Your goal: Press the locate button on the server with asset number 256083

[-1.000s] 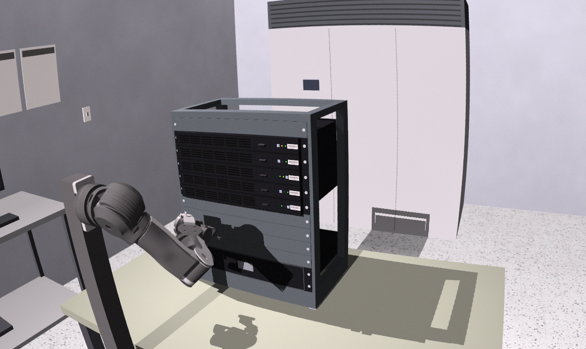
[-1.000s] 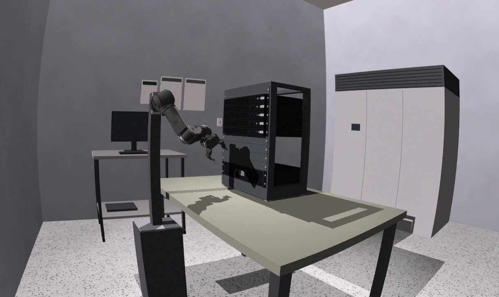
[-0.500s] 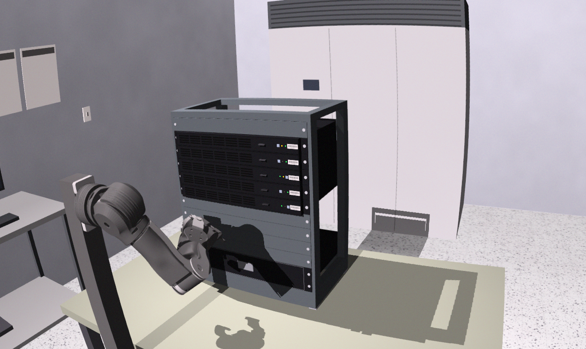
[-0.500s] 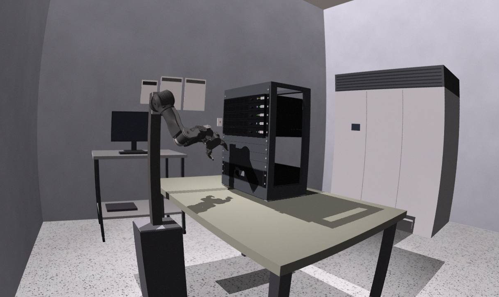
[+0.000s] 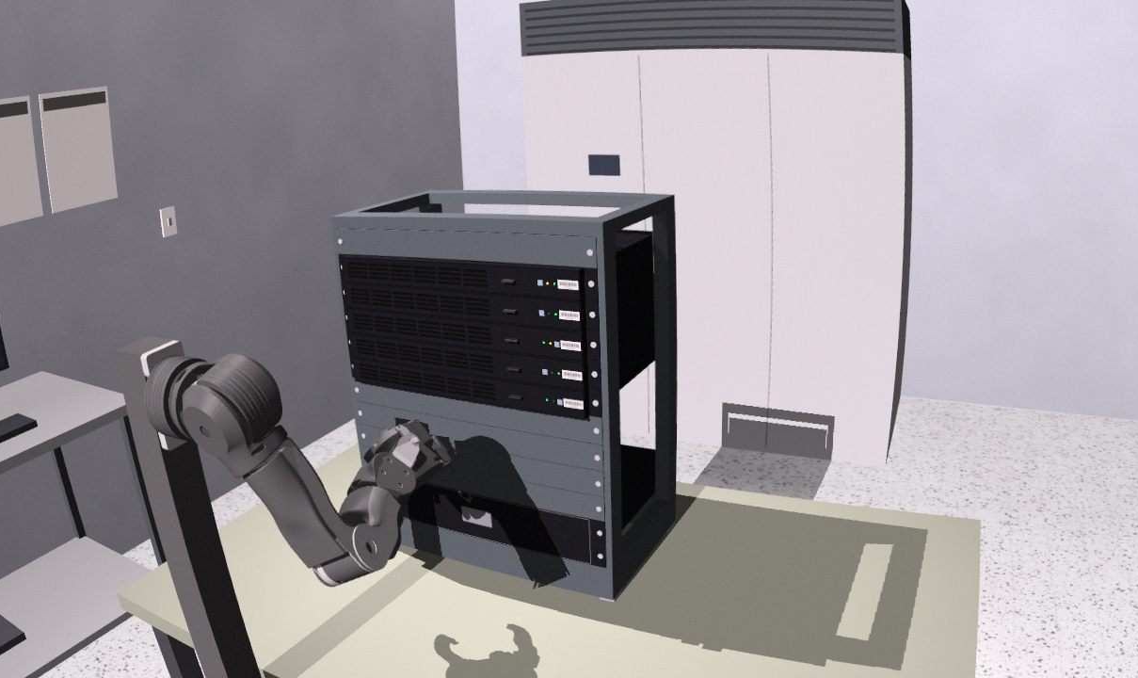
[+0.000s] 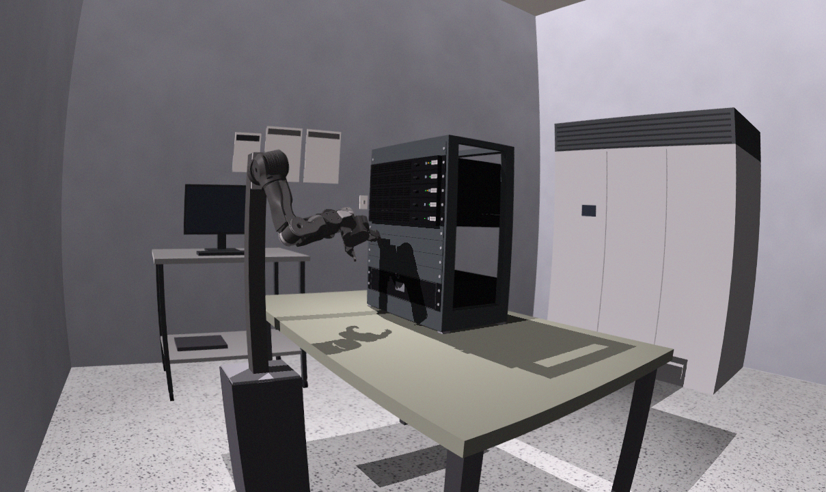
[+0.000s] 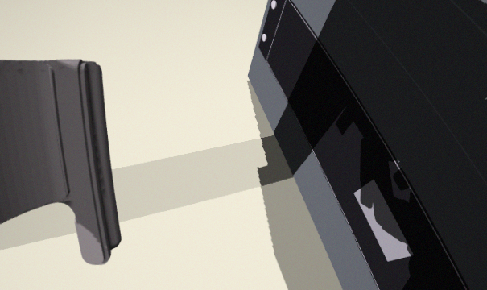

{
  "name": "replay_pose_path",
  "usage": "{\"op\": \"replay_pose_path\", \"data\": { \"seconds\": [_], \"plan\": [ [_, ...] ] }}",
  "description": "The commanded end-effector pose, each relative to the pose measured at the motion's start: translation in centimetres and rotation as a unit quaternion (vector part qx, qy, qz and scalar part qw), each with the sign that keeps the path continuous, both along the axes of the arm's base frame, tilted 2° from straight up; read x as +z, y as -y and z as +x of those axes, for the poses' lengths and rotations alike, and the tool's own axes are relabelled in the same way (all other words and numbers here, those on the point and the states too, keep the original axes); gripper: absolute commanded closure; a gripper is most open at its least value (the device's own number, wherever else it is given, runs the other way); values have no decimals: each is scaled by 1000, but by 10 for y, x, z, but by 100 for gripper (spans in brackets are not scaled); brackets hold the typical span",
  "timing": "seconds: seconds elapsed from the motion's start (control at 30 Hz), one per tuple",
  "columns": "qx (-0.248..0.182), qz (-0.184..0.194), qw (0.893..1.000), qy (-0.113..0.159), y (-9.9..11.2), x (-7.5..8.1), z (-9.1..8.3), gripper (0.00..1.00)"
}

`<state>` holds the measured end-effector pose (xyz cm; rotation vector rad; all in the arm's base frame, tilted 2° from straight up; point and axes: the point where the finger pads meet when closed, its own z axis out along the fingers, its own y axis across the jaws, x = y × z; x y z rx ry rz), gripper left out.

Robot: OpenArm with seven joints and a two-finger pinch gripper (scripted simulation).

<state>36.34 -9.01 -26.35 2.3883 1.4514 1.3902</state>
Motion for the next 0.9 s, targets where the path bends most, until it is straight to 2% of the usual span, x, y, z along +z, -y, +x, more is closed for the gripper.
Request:
{"op": "replay_pose_path", "data": {
  "seconds": [0.0,0.2,0.43,0.5,0.87],
  "plan": [
    [-8,17,1000,9,4,5,1,40],
    [-55,82,995,27,26,17,3,40],
    [-115,152,980,56,57,33,4,40],
    [-115,152,980,56,57,33,4,40],
    [-207,238,943,110,114,59,-2,40]
  ]
}}
